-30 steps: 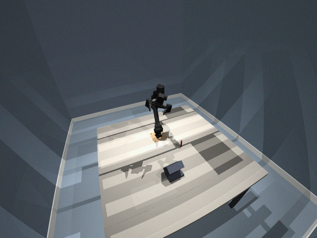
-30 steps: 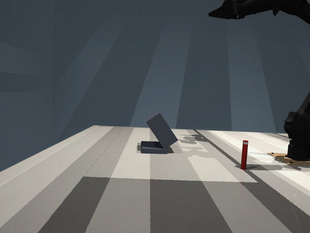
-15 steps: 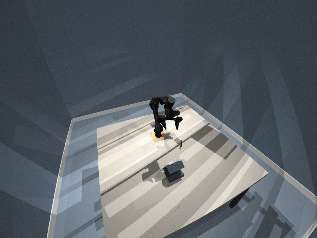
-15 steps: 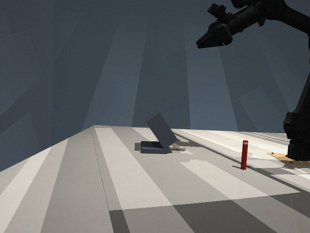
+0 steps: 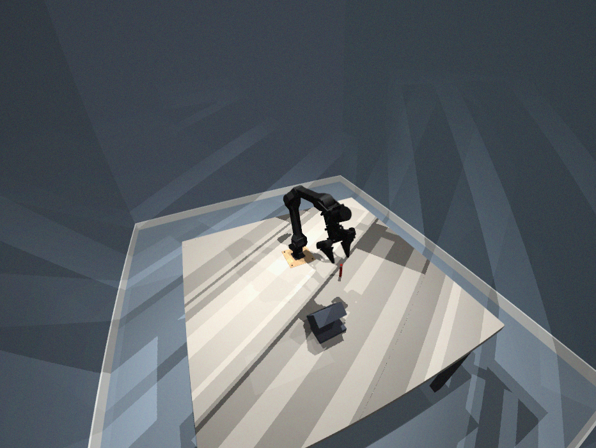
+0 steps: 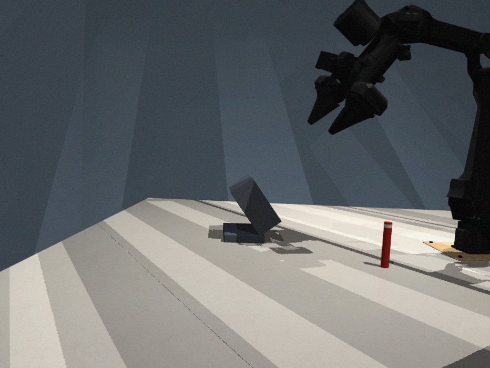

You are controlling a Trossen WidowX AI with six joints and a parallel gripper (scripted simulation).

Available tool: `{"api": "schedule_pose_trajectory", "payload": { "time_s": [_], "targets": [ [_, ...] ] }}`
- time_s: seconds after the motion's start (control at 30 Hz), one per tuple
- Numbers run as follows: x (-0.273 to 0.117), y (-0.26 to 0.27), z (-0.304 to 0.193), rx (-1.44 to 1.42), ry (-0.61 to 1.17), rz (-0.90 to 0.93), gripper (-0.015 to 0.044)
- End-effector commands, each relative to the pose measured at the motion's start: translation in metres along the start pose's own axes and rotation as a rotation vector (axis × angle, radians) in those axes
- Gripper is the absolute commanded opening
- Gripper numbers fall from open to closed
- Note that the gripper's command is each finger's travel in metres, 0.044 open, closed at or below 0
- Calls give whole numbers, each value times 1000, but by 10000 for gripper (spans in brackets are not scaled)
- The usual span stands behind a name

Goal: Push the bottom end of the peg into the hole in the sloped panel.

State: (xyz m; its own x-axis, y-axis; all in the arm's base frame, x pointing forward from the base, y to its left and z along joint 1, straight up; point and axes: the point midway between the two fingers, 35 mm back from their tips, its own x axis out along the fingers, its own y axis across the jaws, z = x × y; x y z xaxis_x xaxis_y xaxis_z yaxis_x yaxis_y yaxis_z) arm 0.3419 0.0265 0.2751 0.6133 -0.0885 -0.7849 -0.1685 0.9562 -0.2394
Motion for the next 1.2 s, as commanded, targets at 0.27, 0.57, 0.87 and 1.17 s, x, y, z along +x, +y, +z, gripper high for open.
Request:
{"api": "schedule_pose_trajectory", "payload": {
  "time_s": [0.27, 0.57, 0.87, 1.17],
  "targets": [
    [38, 76, -50, -128, 259, 197, 440],
    [48, 126, -105, -253, 501, 328, 440],
    [50, 134, -117, -277, 547, 348, 440],
    [62, 138, -124, -277, 546, 348, 440]
  ]
}}
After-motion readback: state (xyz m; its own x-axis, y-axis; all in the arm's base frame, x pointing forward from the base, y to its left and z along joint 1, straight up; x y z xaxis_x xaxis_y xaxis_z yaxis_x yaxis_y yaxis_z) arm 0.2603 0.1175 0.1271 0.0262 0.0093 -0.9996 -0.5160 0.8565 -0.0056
